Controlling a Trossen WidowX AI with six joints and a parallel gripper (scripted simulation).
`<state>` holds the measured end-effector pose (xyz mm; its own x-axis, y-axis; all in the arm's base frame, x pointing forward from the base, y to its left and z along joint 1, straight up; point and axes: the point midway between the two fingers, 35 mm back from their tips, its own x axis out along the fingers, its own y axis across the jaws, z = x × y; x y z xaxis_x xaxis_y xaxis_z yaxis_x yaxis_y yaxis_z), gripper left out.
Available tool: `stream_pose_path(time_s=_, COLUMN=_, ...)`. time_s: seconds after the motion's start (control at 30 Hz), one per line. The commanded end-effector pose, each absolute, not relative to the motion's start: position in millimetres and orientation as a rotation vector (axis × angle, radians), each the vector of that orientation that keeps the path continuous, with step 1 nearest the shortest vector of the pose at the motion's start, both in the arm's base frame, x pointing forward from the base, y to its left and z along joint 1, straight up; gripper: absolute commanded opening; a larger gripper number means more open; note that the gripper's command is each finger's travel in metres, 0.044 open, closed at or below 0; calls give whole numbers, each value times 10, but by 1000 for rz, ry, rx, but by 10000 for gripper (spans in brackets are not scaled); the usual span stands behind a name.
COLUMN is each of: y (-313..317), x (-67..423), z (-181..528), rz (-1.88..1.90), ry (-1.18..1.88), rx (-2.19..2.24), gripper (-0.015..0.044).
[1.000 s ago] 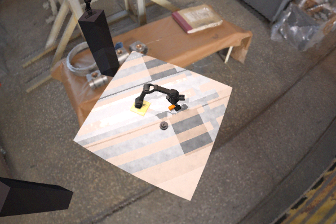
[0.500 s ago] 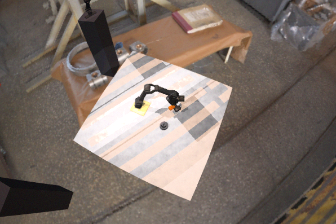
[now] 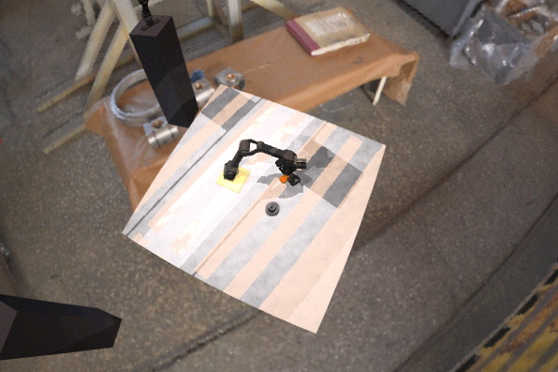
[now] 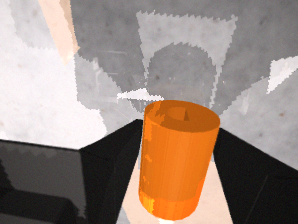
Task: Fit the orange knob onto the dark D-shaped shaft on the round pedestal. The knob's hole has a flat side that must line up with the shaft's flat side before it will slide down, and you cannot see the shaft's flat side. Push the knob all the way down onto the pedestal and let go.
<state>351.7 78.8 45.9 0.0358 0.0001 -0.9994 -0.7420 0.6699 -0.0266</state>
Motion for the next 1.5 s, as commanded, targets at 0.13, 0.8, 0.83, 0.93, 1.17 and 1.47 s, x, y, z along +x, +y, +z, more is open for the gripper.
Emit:
stream_pose_path(time_s=0.13, y=794, x=3517, z=452, rz=638, ry=1437, rx=-656, gripper=179)
stream_pose_path(time_s=0.8, y=665, x=3405, z=562, rz=707, ry=1148, rx=-536, gripper=179)
stream_pose_path(time_s=0.83, y=657, x=3398, z=566, rz=711, ry=1132, rx=-529, gripper=179)
stream_pose_path(time_s=0.93, y=634, x=3377, z=578, rz=720, ry=1083, rx=-508, gripper=179)
stream_pose_path(time_s=1.17, y=577, x=3326, z=598, rz=741, ry=971, rx=-460, gripper=179)
stream_pose_path(time_s=1.47, y=504, x=3261, z=610, rz=763, ry=830, rx=-399, gripper=179)
